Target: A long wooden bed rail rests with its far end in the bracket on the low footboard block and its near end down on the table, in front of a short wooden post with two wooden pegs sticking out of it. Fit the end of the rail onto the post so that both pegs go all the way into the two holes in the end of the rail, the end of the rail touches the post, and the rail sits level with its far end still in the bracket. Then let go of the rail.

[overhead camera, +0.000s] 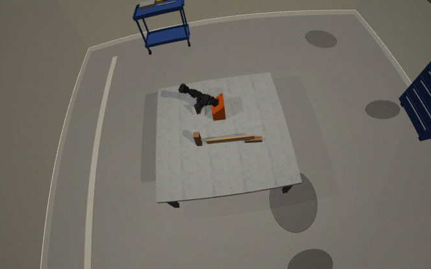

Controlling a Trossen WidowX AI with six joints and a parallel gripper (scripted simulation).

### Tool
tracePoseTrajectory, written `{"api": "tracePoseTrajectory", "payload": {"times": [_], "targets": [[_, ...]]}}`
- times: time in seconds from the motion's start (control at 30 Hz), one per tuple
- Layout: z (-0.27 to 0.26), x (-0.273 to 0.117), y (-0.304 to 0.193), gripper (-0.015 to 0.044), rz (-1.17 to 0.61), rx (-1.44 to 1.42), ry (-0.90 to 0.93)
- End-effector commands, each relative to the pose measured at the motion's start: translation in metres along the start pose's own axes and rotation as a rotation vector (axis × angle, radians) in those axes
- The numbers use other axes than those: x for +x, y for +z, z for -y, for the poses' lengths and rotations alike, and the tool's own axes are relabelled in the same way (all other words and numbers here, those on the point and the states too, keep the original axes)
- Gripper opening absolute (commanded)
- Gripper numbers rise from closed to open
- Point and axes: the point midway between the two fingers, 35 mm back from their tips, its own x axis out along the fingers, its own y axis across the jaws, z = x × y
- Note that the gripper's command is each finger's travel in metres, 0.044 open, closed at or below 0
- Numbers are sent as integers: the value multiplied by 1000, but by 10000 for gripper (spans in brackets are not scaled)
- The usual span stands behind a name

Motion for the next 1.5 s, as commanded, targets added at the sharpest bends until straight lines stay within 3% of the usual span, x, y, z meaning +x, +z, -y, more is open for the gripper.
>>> {"api": "tracePoseTrajectory", "payload": {"times": [0.0,0.43,1.07,1.47], "targets": [[0,0,0,426,2,-3,-1],[11,23,18,440,205,-433,-108],[16,70,-2,440,606,-1629,-416],[56,123,-40,440,730,-2448,-666]]}}
